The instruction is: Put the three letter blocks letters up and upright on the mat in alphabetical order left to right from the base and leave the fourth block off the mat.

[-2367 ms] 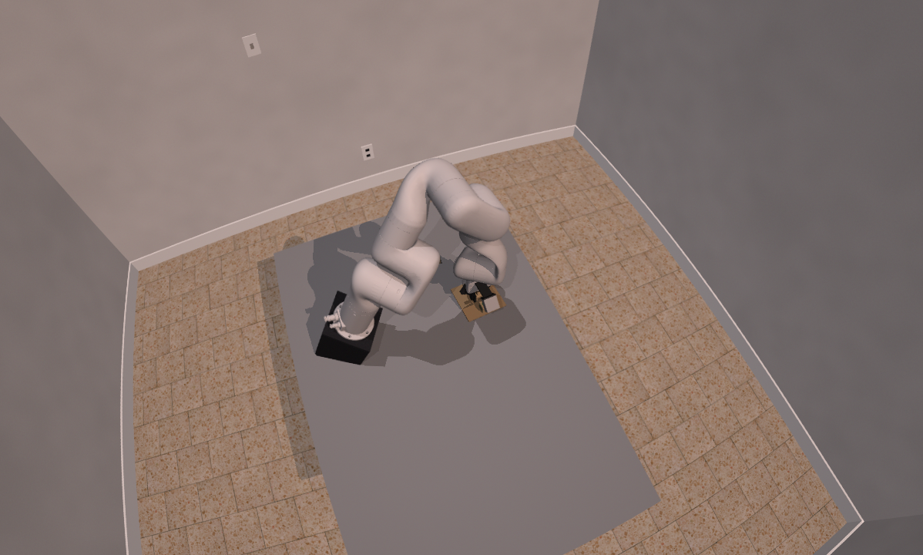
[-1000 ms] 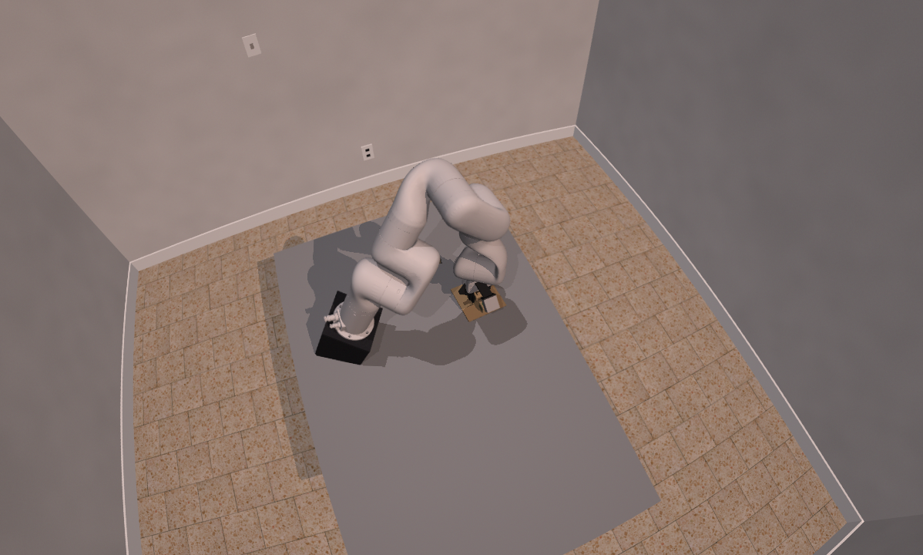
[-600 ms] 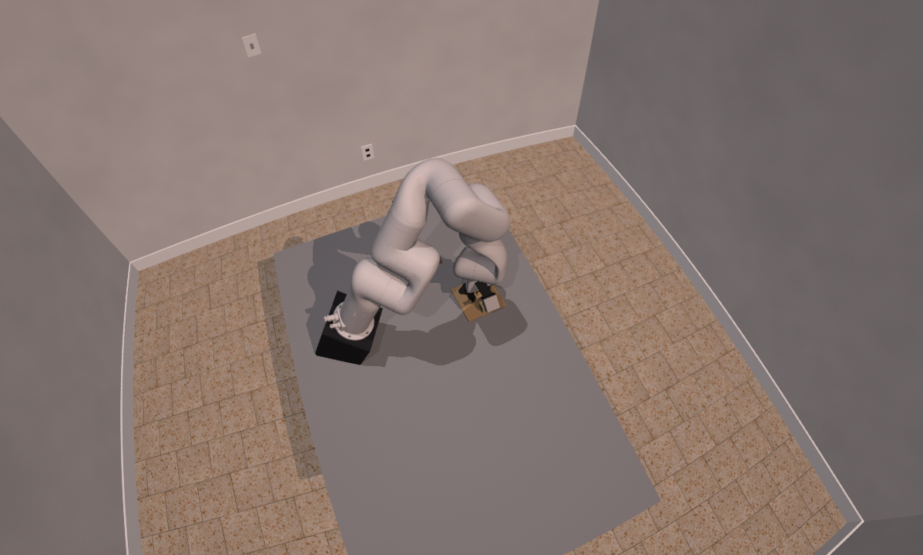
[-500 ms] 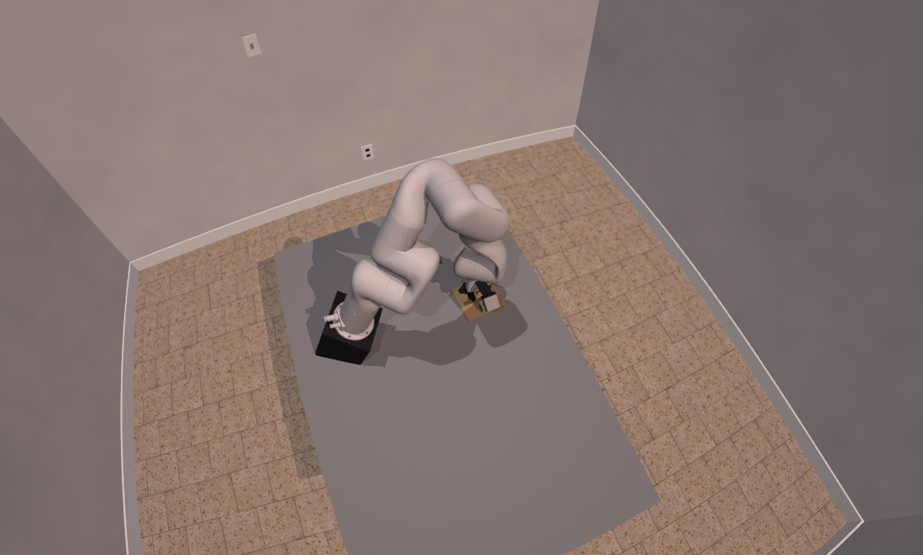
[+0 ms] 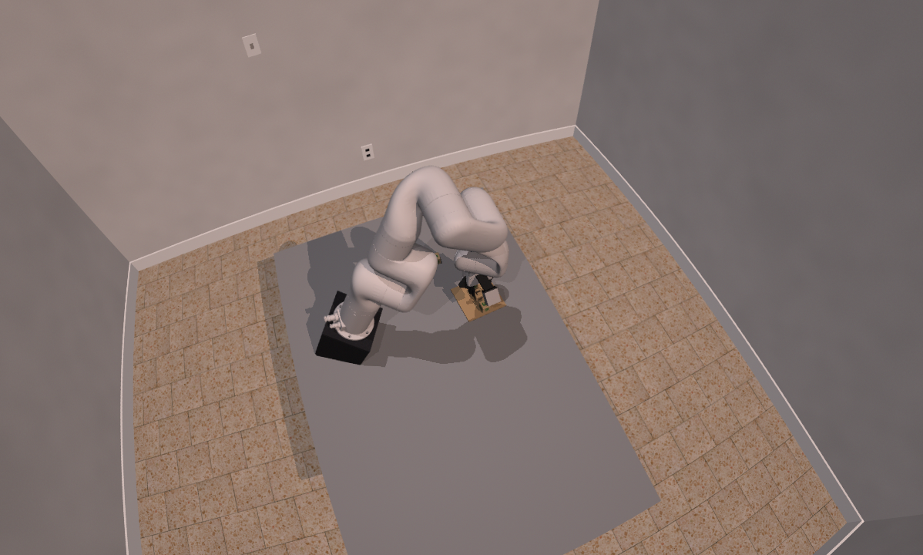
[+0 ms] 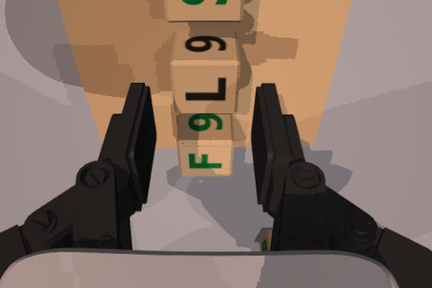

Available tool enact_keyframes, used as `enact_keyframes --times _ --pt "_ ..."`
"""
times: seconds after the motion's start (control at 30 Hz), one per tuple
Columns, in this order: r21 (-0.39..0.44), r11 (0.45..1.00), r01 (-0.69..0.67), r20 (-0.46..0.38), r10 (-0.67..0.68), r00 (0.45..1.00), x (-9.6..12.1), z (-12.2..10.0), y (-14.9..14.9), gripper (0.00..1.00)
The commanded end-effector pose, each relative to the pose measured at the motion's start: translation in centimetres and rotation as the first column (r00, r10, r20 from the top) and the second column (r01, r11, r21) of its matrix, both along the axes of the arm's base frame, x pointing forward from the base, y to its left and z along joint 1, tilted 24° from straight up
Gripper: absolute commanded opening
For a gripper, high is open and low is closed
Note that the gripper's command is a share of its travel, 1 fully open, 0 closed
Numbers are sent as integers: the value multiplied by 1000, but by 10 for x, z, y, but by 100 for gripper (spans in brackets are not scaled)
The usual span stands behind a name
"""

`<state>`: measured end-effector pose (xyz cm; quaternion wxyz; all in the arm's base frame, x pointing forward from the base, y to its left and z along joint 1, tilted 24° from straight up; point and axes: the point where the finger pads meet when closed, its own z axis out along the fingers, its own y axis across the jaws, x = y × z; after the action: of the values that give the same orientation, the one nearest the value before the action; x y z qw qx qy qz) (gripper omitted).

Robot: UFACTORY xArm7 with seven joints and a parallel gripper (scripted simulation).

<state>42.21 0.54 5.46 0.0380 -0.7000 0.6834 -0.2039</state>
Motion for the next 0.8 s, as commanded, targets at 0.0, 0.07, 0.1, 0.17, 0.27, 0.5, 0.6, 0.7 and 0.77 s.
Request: enact_keyframes --times 0.0,0.07,0.1,0.17,0.27,0.5,0.6,0.7,0.77 --pt "-6 1000 1 5 -1 1000 -6 17 4 47" --pt "-6 1000 1 5 -1 1000 -7 20 5 47" --pt "-6 1000 1 5 -1 1000 -8 23 6 47" --pt "-6 1000 1 5 -1 1000 -10 28 7 47" --pt "-6 1000 1 5 -1 1000 -13 36 9 47" --pt "-6 1000 1 5 -1 1000 -17 46 12 47" --pt "-6 1000 1 5 -1 1000 -17 46 12 47" --pt "-6 1000 1 5 -1 1000 -17 47 12 47" --pt "-6 1000 1 5 -1 1000 -17 47 12 100"
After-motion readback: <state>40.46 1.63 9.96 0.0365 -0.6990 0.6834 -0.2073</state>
